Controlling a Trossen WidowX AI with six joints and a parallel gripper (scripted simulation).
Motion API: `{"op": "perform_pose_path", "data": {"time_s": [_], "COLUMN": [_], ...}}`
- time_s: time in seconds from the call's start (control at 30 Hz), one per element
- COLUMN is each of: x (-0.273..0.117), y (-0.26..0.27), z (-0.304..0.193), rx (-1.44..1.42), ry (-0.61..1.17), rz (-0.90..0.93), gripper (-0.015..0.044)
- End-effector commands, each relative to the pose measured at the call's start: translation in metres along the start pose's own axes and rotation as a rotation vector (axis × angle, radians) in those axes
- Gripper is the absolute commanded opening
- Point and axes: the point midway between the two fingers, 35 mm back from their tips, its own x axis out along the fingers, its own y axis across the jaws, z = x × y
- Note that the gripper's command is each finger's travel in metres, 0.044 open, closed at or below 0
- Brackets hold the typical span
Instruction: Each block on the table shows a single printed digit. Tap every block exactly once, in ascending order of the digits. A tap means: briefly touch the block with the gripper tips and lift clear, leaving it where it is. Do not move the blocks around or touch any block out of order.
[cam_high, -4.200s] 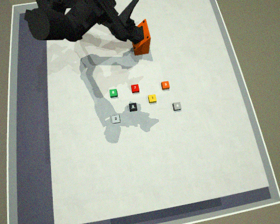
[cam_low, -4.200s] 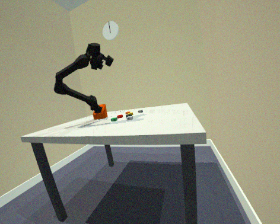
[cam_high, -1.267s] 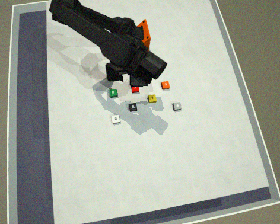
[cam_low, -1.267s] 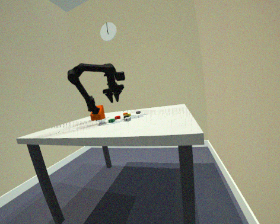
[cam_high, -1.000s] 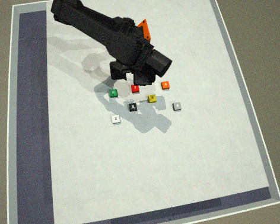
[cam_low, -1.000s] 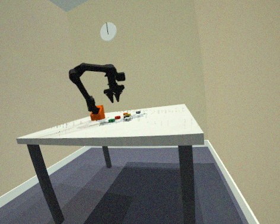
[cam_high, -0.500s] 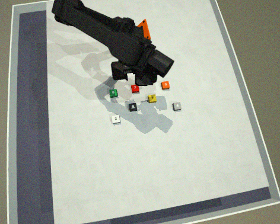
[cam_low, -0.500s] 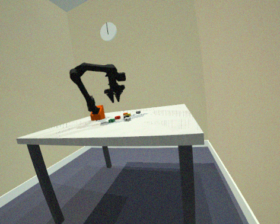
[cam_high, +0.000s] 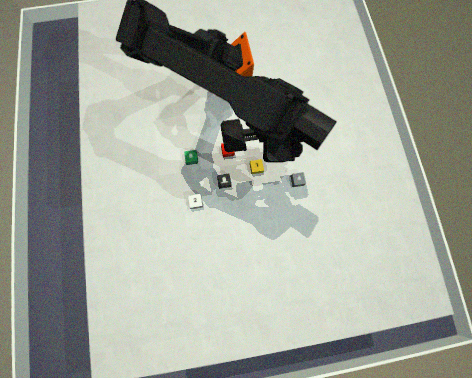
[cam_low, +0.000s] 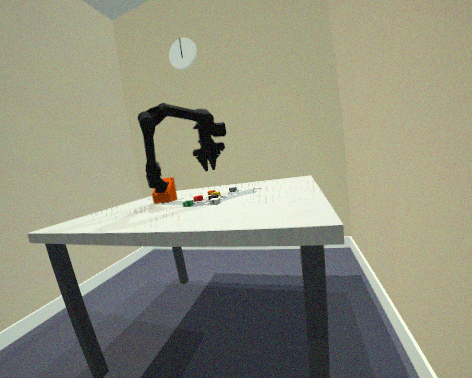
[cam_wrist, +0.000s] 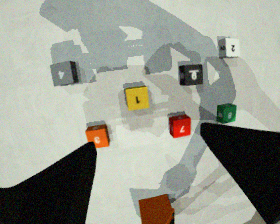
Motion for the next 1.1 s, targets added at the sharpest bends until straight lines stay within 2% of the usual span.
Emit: {"op": "perform_pose_path", "data": {"time_s": [0.0, 0.43, 0.57, 0.63, 1.07], "x": [0.000, 0.000, -0.002, -0.001, -0.001], "y": [0.003, 0.006, 0.059, 0.068, 0.068], "z": [0.002, 0.001, -0.032, -0.039, -0.039], "rx": [0.005, 0.005, 0.004, 0.005, 0.005], "ry": [0.001, 0.001, 0.002, 0.002, 0.002], "rz": [0.005, 0.006, 0.011, 0.010, 0.010], "gripper": [0.0400, 0.0400, 0.0400, 0.0400, 0.0400]}}
